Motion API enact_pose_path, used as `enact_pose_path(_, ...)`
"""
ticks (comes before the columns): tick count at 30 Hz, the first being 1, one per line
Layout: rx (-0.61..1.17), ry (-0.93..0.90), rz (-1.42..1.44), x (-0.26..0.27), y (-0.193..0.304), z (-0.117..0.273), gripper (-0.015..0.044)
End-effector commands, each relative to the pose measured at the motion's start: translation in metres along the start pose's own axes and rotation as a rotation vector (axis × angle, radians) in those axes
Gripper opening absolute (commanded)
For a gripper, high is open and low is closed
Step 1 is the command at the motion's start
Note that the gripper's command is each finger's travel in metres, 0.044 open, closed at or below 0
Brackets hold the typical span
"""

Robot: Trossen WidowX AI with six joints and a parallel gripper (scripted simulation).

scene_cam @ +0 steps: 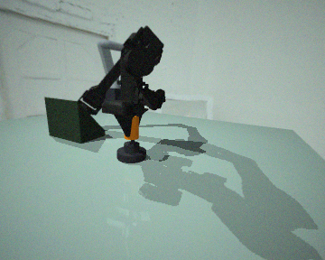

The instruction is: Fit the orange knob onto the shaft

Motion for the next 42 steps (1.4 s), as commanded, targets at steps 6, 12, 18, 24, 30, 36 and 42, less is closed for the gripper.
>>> enact_pose_path(6, -0.001, -0.001, 0.014, -0.0001, 0.0001, 0.0010, 0.0000)
enact_pose_path(12, -0.001, -0.001, 0.072, 0.0009, -0.0012, 0.0069, 0.0000)
enact_pose_path(18, -0.001, -0.001, 0.096, 0.0002, -0.0032, 0.0059, 0.0000)
enact_pose_path(24, -0.001, -0.001, 0.096, -0.0008, -0.0053, 0.0051, 0.0000)
enact_pose_path(30, -0.001, -0.001, 0.096, 0.0001, -0.0049, 0.0052, 0.0000)
enact_pose_path(36, -0.001, -0.001, 0.096, 0.0007, -0.0038, 0.0037, 0.0000)
enact_pose_path(42, -0.001, -0.001, 0.096, 0.0008, -0.0024, 0.0020, 0.0000)
Point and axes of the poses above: the point midway between the two fingers, 35 mm back from their tips, its own z axis back along the fingers, its own x axis across the jaws, y = z × x, the point moved 7 cm from there along z, back along the fingers, and after that the axes turned 5 degrees about -z, right-handed, at the moved point
